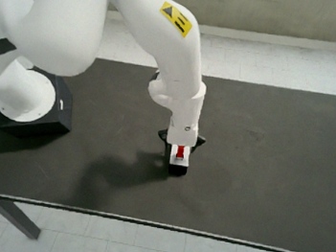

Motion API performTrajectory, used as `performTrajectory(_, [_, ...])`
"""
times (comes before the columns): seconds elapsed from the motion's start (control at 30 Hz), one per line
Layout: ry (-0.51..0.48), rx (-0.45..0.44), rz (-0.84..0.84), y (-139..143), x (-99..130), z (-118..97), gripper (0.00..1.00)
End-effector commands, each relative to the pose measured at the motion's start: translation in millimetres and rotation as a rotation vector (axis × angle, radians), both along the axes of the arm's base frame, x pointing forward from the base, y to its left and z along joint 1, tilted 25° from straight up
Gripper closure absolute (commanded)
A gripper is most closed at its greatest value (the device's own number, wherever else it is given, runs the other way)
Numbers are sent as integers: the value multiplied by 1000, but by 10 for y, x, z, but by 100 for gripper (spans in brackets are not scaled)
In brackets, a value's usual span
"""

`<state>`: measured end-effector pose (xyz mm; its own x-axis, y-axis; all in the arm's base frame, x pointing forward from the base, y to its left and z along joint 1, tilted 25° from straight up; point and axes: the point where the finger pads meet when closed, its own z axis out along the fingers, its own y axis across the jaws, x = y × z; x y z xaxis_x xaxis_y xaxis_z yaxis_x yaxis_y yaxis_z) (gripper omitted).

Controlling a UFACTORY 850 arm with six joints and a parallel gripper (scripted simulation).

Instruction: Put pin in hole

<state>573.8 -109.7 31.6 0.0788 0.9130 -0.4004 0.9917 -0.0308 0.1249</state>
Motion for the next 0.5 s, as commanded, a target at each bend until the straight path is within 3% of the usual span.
performTrajectory(0.0, [-6, -2, 1, -21, 33, -42, 0])
performTrajectory(0.23, [-6, -2, 1, -21, 33, -42, 0])
performTrajectory(0.27, [-6, -1, 1, -17, 31, -32, 100])
performTrajectory(0.47, [-6, -1, 1, -17, 31, -32, 100])
